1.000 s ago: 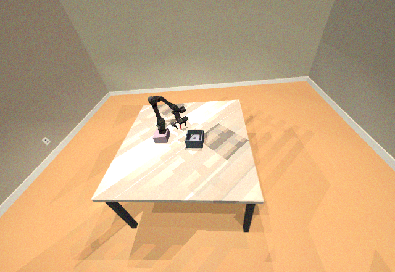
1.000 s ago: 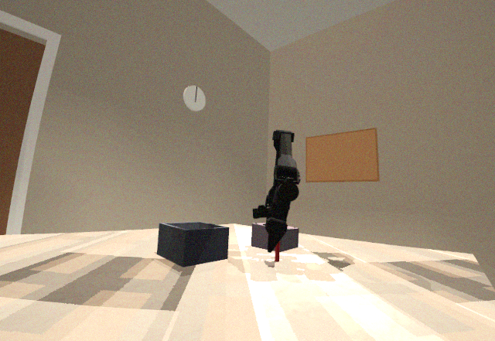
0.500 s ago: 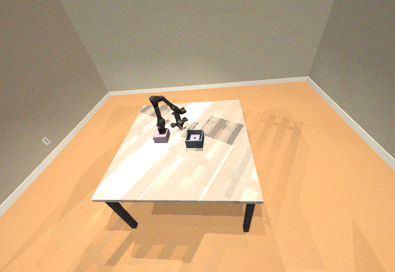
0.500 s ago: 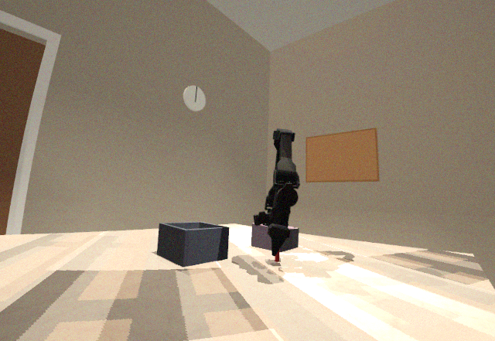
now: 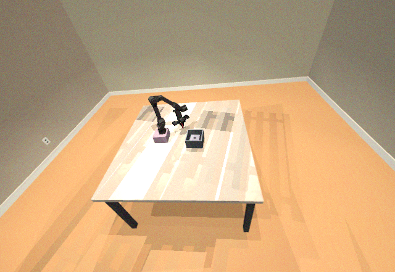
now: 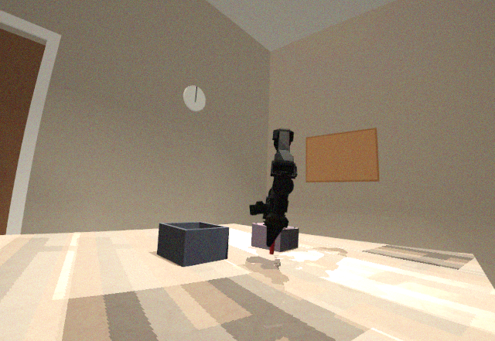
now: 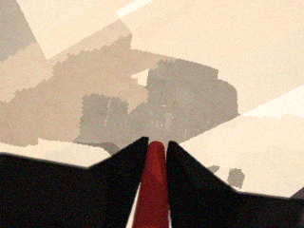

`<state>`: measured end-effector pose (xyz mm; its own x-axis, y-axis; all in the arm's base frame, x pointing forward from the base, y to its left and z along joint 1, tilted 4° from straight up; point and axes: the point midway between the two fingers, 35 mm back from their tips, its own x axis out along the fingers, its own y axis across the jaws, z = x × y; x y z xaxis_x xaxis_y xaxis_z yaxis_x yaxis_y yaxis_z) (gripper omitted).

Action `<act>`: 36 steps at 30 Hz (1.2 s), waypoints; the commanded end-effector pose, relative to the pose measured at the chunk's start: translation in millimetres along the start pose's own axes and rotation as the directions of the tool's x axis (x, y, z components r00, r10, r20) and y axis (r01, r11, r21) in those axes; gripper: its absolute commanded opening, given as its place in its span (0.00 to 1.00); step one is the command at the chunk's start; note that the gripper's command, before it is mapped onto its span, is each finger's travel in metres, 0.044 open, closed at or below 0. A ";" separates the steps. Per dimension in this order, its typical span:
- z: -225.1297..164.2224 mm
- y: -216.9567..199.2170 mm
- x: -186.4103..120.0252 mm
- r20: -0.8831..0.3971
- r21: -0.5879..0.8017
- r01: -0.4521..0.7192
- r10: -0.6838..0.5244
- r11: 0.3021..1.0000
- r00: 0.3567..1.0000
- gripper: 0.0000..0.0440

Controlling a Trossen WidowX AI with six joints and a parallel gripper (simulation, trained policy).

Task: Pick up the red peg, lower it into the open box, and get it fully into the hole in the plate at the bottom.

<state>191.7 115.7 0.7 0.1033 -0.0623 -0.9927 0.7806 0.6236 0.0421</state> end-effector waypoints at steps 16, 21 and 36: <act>69.5 27.8 -71.9 0.161 -0.082 -0.036 0.049 0.996 0.986 0.00; 92.4 26.7 -77.5 0.181 -0.065 -0.028 0.039 0.998 0.983 0.00; 154.7 13.1 -77.7 0.208 0.024 -0.006 0.001 1.000 0.978 0.00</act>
<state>283.1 20.3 96.2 0.2349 -0.2113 -0.9488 0.7845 0.6176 0.0567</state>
